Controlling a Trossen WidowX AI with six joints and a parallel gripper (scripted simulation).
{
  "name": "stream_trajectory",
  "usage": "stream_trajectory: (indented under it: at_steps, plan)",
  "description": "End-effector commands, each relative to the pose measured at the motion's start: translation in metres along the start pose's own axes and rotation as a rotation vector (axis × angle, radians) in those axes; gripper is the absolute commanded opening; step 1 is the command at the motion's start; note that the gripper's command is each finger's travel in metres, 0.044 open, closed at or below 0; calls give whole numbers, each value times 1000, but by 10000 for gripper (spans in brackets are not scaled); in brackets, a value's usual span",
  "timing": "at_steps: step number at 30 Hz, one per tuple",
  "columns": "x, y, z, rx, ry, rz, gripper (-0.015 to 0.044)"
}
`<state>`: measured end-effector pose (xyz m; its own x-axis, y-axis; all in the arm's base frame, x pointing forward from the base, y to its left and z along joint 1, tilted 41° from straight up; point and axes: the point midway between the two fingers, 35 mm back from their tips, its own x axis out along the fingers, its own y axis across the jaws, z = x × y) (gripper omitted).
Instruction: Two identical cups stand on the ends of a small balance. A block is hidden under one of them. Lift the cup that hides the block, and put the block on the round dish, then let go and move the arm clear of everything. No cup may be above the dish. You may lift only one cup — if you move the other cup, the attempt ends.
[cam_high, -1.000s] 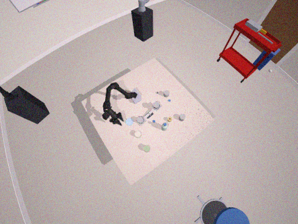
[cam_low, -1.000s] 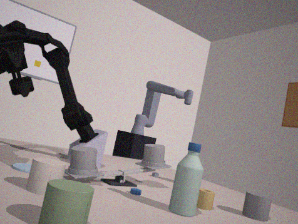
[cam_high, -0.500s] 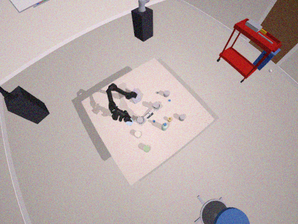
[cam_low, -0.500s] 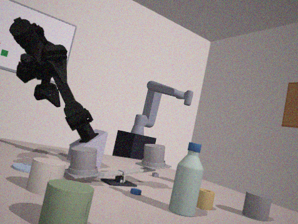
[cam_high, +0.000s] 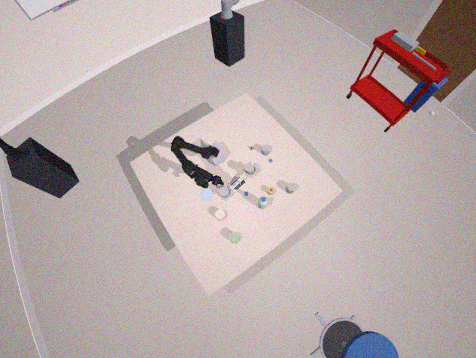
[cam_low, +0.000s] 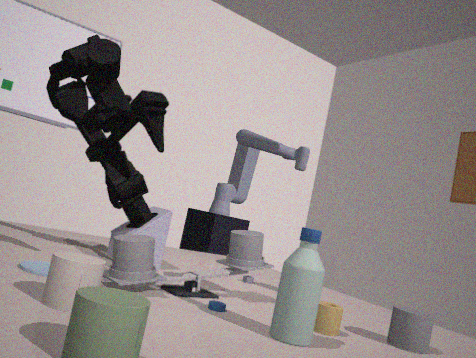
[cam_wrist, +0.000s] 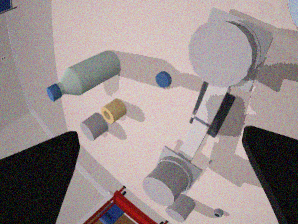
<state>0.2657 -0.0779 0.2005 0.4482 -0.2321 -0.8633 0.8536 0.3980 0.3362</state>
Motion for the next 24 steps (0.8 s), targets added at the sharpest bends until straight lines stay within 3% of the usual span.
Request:
stream_trajectory:
  at_steps: [1,24]
  plan:
    - [9,-1,-22,-109,12,-57,440]
    - [22,-16,-119,-766,-84,-232,440]
